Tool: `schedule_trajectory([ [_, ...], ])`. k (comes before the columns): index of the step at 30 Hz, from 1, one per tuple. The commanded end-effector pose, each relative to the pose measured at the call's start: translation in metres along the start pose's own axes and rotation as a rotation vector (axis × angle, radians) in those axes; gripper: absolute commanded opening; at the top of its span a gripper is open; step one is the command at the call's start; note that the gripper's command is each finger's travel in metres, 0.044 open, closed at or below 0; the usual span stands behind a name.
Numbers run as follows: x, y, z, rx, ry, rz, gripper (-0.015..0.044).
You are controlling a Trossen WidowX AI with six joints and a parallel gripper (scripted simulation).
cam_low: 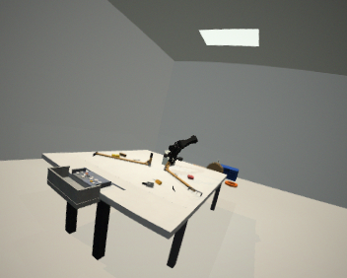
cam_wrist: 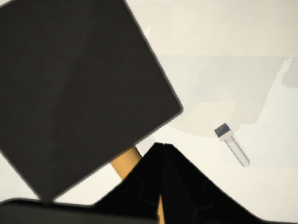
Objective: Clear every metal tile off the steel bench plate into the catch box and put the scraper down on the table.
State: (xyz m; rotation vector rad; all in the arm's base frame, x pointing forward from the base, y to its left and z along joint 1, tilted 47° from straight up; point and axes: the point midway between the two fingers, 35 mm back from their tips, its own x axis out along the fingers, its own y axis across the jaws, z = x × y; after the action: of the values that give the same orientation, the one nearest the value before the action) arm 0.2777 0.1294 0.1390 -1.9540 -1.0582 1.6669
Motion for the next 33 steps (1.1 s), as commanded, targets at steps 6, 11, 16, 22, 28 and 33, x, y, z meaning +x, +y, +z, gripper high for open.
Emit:
schedule_trajectory([
  [6, -0.002, -0.018, 0.001, -0.004, 0.005, -0.011, 0.0000],
  [11, -0.002, -0.026, 0.003, -0.004, 0.004, -0.015, 0.0000],
  [16, -0.003, -0.034, 0.004, -0.005, 0.003, -0.019, 0.0000],
  [22, -0.003, -0.043, 0.006, -0.005, 0.002, -0.024, 0.0000],
  [28, -0.003, -0.053, 0.009, -0.006, 0.000, -0.030, 0.0000],
  [33, -0.003, -0.049, 0.009, -0.001, -0.009, -0.024, 0.0000],
])
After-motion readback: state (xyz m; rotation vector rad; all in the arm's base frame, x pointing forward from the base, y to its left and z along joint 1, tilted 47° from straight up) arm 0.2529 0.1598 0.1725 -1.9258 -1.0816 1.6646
